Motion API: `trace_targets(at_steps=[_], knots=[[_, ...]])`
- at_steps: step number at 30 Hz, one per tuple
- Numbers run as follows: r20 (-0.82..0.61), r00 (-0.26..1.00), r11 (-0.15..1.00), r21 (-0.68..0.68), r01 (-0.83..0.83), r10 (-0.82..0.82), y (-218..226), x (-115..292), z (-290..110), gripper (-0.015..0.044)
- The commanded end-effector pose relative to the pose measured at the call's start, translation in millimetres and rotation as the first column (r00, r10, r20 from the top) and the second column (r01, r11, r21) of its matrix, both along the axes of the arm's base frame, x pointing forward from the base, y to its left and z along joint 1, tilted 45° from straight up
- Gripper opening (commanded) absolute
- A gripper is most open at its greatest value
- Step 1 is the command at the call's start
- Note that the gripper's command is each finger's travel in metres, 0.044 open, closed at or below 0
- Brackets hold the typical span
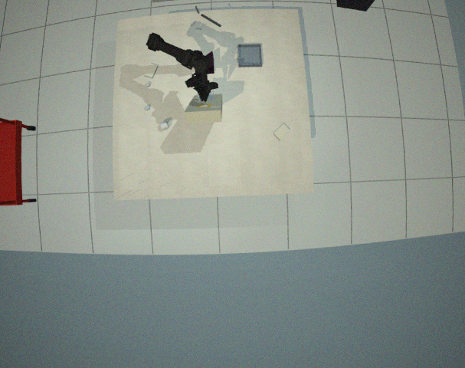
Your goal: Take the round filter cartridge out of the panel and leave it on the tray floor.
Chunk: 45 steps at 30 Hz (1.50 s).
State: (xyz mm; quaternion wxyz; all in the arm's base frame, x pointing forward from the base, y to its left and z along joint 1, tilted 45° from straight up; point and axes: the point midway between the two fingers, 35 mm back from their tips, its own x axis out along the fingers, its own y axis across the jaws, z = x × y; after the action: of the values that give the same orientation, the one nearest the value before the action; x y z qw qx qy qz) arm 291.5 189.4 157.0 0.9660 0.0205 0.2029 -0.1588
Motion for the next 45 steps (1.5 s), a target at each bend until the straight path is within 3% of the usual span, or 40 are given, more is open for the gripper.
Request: trace_targets(at_steps=[1,45], knots=[[-0.008,1.0,1.0,-0.011,-0.002,0.002,-4,4,-6,0.0108],[-0.001,1.0,1.0,-0.014,-0.004,0.004,-10,15,-10,0.0108]])
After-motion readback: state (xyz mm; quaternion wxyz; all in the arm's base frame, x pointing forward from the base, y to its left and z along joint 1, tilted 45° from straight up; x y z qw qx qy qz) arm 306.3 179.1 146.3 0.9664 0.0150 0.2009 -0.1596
